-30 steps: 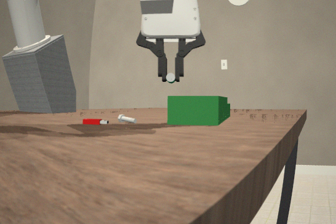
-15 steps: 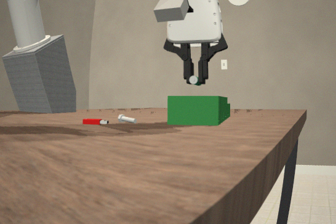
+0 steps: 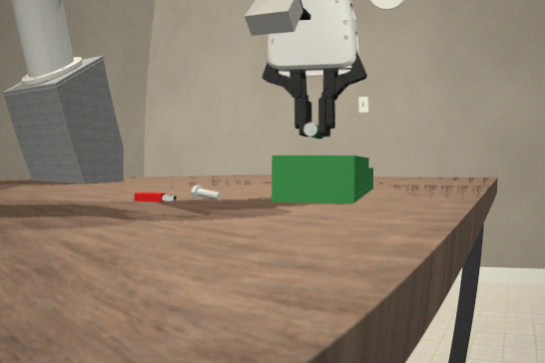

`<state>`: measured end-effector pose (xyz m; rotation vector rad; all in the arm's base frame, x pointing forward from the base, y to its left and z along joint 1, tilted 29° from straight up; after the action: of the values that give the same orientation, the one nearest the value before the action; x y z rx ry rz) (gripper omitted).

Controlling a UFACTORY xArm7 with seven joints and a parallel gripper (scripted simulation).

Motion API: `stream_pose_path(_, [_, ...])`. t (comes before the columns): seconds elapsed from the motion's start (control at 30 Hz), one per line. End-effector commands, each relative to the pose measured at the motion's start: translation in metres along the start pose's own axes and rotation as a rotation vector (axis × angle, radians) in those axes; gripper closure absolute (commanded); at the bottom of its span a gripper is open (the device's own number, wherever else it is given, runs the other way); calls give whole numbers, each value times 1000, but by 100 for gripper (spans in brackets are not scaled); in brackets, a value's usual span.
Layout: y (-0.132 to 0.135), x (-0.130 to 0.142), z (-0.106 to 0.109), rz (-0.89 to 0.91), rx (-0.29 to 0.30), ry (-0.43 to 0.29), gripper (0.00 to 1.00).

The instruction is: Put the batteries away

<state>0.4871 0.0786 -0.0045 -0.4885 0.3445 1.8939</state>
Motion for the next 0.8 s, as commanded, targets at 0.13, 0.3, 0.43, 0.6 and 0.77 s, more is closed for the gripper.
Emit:
stream_pose_path(0.13, [-1, 0, 2, 1, -5, -1, 100])
stream_pose_path(0.3, [0, 0, 2, 1, -5, -1, 100])
stream_pose_path(0.43, [0, 0, 0, 1, -5, -1, 100])
stream_pose_path(0.6, [0, 0, -8, 1, -5, -1, 100])
stream_pose_path(0.77, [0, 0, -16, 1, -5, -1, 100])
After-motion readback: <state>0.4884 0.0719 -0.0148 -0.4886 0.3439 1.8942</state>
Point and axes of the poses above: the point where the finger pads meet when closed, its own z axis back along the fingers, its own y axis across the jaws, x = y × z, the point moved 6 cm from there along z, back along the fingers, and after that the axes turned 5 degrees about z, right-handed, at the moved point
